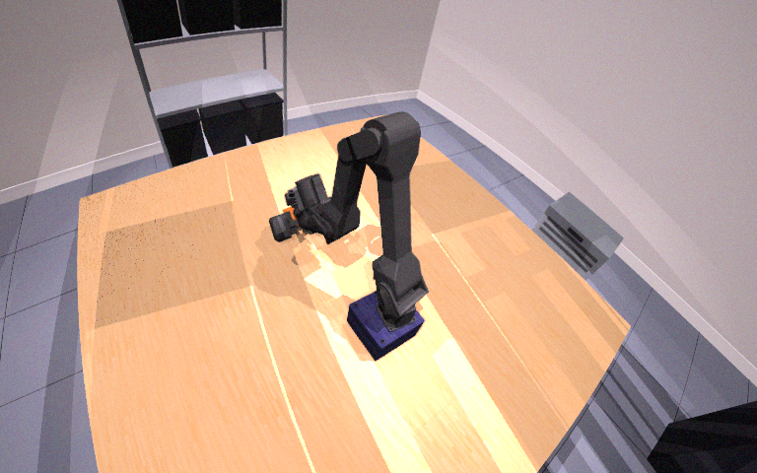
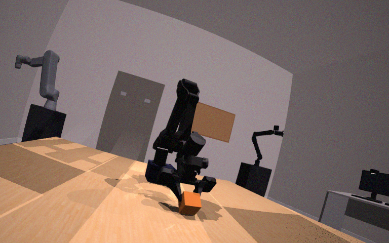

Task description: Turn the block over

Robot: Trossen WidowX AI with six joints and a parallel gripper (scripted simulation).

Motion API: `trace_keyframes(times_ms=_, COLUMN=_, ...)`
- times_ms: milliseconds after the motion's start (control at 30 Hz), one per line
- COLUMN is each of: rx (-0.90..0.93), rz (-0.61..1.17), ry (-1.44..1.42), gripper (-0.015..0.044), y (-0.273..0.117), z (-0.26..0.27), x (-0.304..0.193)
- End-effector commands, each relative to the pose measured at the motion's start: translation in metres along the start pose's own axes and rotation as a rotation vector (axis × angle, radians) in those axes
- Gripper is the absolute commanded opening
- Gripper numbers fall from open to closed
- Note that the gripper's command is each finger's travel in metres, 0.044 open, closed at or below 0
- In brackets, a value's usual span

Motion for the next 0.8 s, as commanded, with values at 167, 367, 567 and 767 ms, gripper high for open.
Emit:
trace_keyframes(times_ms=167, rx=-0.018, rz=-0.088, ry=-0.005, gripper=0.0000, y=-0.007, z=0.000, x=-0.017)
trace_keyframes(times_ms=367, rx=-0.025, rz=-0.136, ry=-0.003, gripper=0.0000, y=-0.013, z=0.000, x=-0.020)
trace_keyframes(times_ms=567, rx=-0.028, rz=-0.159, ry=-0.003, gripper=0.0000, y=-0.015, z=0.000, x=-0.019)
trace_keyframes(times_ms=767, rx=-0.028, rz=-0.159, ry=-0.003, gripper=0.0000, y=-0.015, z=0.000, x=-0.019)
Point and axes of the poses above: the point midway between the two fingers, 35 mm back from their tips, its own y axis out along the fingers, its own z axis across the jaws, x = y × z, the point moved 6 cm from there along -y, back along the fingers, and after that the axes turned 7 degrees about -y, right-handed, at the moved point
